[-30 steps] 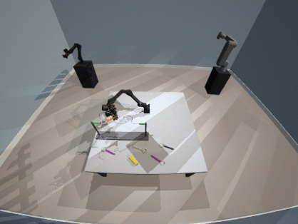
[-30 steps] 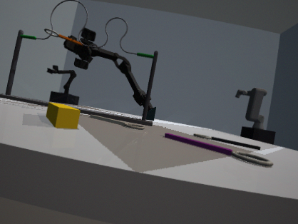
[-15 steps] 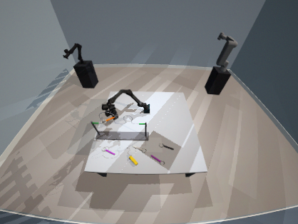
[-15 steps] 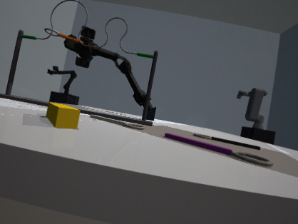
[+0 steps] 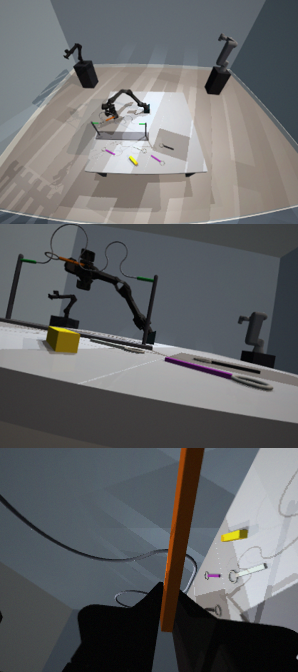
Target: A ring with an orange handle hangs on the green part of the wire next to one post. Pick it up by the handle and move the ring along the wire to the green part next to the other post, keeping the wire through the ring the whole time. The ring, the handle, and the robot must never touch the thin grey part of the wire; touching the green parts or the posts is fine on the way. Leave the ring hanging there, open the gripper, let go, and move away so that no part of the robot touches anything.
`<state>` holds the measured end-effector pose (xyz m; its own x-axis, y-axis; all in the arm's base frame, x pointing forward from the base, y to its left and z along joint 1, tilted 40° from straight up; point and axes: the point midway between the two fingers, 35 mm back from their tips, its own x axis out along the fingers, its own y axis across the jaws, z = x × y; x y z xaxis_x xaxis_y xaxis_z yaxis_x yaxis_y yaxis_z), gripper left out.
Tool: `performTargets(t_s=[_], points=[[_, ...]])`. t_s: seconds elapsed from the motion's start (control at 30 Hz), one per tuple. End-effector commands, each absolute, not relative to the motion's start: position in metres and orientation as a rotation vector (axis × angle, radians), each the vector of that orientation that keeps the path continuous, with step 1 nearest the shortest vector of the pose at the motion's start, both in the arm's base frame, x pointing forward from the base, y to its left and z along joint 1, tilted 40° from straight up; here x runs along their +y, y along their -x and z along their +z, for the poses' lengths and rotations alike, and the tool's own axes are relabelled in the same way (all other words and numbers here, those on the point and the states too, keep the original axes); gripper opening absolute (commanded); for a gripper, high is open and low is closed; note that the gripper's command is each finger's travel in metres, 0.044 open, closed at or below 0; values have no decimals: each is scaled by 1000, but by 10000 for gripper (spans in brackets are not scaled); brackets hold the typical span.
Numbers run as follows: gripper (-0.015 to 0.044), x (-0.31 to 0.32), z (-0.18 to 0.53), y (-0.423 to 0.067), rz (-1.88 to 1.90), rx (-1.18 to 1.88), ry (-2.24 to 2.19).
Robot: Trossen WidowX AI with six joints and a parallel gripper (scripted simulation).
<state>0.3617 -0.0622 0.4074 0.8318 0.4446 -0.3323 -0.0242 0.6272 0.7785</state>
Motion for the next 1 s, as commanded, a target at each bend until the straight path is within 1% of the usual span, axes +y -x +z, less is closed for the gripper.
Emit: performTargets(t_s=[0.0, 0.97], points=[[-150, -59, 415, -360, 297, 526, -864], [-150, -50, 428, -359, 306, 533, -959]])
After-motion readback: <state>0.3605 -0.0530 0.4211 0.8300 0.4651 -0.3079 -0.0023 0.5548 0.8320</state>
